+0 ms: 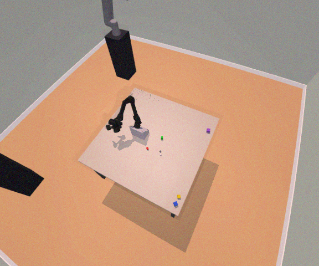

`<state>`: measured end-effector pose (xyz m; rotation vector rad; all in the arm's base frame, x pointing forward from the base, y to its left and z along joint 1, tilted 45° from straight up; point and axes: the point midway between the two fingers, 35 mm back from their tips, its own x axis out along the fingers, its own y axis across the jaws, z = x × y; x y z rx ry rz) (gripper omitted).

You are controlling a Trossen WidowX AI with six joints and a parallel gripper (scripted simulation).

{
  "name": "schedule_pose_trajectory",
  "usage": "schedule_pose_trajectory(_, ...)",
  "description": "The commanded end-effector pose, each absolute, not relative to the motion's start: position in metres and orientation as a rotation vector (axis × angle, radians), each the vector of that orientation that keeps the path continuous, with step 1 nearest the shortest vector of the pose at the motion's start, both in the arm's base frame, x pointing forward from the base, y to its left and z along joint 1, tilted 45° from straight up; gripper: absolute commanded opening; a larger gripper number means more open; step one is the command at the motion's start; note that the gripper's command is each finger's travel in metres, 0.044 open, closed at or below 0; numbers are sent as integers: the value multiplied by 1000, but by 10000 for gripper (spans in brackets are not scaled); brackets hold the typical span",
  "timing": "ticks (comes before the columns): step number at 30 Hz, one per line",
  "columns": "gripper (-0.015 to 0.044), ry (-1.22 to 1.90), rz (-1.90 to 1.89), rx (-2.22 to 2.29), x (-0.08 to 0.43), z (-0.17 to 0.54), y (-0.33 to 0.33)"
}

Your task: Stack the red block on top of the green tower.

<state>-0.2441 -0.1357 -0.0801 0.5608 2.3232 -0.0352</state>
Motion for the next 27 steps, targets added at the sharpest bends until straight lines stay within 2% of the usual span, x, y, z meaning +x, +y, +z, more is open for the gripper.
schedule_pose_trajectory(1, 440, 2245, -2, 408, -219, -93, -172)
schedule_pose_trajectory(14, 440, 1962, 203, 83, -115, -122, -232)
schedule_pose_trajectory(27, 440, 1702, 457, -102, -1, -137, -237)
